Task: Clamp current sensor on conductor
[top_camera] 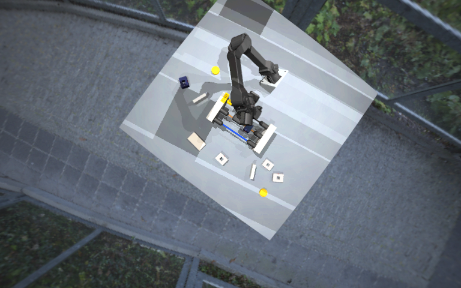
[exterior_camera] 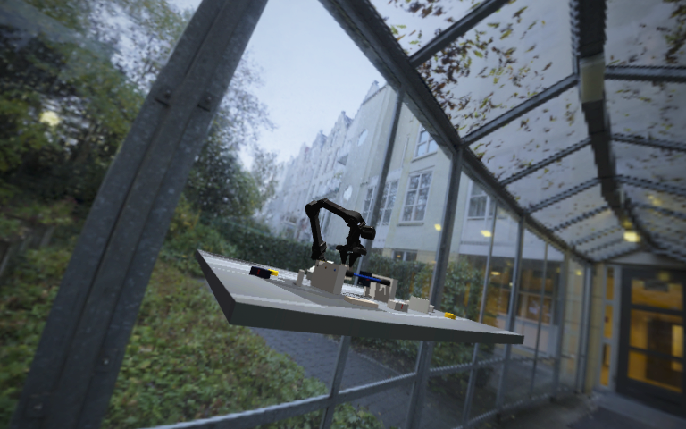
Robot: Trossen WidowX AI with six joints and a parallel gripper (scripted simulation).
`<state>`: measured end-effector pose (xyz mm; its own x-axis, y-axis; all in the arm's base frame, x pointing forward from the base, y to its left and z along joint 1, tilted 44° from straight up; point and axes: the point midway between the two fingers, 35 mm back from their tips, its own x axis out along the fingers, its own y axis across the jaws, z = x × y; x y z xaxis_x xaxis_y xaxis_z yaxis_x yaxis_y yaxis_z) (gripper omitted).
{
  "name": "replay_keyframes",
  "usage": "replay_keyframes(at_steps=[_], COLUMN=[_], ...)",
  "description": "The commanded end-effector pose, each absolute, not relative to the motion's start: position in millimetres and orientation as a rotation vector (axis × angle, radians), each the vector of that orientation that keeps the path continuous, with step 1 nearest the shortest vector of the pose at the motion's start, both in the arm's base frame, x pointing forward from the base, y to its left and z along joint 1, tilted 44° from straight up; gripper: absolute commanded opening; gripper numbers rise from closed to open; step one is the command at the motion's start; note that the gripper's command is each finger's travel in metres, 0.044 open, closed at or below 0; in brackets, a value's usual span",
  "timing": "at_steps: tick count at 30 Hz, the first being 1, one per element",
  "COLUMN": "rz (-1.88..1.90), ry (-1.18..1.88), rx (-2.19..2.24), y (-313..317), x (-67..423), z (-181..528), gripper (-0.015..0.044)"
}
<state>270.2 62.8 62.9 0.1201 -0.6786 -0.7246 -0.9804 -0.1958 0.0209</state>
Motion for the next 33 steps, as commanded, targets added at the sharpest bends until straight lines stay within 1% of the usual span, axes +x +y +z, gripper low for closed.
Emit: replay_keyframes(at_steps=[1,21,33], rz=[0.849,0.849,0.849], ry=[1.601,1.601,1.601], rx=[-1.933,-1.933,-1.933], y=[63.3,63.3,63.3], x=[270.4,270.4,270.4], z=[63.4,63.4,63.4], gripper=[0.0,0.0,0.0315])
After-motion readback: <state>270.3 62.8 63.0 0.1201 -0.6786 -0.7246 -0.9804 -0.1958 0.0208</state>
